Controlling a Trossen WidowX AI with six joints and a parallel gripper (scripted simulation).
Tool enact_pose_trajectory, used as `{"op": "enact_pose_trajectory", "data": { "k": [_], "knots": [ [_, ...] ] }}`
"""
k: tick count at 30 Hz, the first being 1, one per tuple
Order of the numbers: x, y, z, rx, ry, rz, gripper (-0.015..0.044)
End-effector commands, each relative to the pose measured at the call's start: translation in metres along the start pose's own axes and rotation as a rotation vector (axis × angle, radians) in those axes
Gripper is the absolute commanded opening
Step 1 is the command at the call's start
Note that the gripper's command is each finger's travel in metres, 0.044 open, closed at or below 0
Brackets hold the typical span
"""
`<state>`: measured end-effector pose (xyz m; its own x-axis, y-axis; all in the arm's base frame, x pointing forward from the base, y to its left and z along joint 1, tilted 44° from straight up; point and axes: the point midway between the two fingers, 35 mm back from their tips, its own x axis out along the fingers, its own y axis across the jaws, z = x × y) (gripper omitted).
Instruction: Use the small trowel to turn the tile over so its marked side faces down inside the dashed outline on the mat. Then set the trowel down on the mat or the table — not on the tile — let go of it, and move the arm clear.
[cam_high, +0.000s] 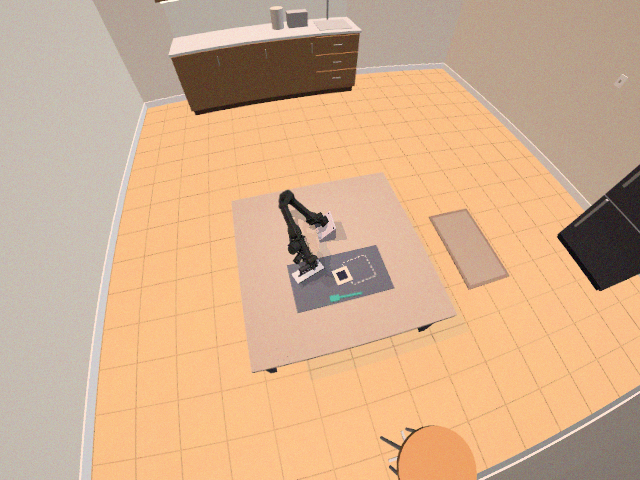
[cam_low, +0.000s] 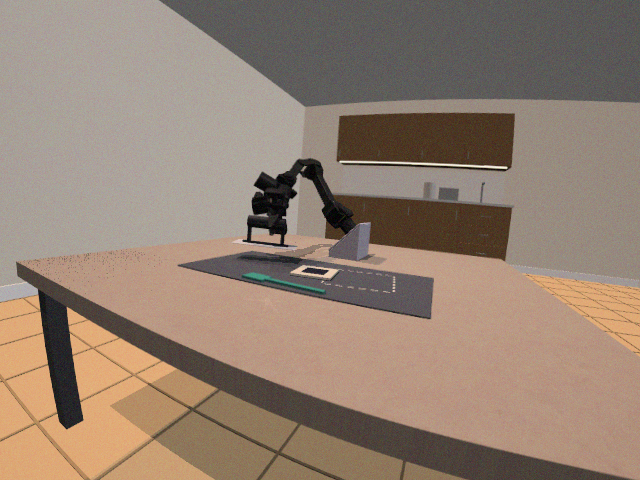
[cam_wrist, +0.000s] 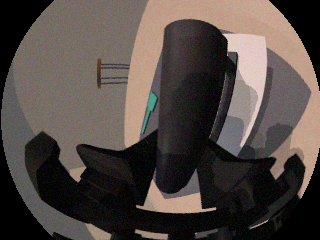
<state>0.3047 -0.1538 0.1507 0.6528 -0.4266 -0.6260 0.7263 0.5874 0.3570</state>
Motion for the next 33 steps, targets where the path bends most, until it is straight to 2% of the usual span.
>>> {"op": "enact_pose_trajectory", "data": {
  "k": [1, 25, 33],
  "knots": [
    [0.01, 0.014, 0.003, 0.007, -0.029, 0.014, 0.0],
    [0.075, 0.069, -0.009, 0.08, -0.183, 0.022, 0.0],
    [0.078, 0.072, -0.011, 0.086, -0.192, 0.024, 0.0]
  ]
}}
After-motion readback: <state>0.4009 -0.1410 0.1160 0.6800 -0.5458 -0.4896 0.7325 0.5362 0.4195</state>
